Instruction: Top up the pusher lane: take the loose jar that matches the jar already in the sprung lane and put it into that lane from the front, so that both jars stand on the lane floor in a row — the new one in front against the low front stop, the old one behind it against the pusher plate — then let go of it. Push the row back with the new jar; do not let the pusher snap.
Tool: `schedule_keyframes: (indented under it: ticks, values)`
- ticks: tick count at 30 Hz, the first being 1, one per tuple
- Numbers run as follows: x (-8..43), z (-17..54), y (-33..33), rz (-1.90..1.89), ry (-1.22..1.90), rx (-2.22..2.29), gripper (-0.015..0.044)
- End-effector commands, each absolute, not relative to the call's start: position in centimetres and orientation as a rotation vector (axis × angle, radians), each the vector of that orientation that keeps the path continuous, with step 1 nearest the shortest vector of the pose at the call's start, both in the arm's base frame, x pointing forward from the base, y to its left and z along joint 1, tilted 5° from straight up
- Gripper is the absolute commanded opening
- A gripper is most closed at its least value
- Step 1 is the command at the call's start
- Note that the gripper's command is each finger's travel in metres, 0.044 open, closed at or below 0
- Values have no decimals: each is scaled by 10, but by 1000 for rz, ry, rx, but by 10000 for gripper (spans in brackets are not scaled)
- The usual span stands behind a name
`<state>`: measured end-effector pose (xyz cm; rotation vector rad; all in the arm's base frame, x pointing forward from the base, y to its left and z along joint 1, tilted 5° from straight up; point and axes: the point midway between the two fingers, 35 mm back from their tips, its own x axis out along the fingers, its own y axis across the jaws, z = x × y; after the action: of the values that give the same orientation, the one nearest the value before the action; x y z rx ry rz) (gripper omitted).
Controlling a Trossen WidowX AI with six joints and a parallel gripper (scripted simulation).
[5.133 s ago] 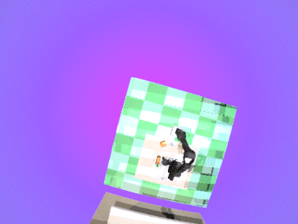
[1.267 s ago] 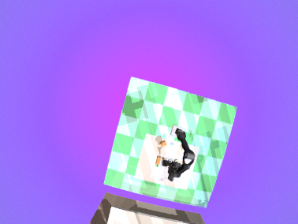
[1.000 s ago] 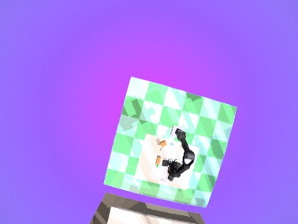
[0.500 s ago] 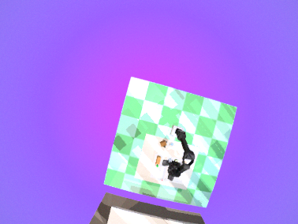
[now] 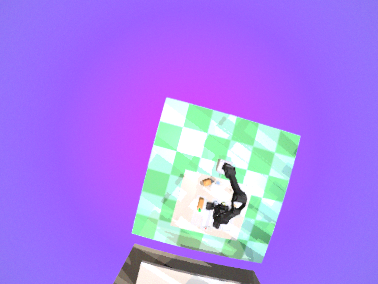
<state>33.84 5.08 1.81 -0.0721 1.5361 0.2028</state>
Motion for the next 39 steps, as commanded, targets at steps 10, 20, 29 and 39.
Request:
schedule_keyframes:
  ticks: [10, 20, 29, 39]
  values:
    - [343, 14, 52, 198, 1517, -67, 0]
    - [342, 11, 52, 198, 1517, -67, 0]
    - [341, 11, 52, 198, 1517, -67, 0]
    - [339, 11, 51, 198, 1518, -67, 0]
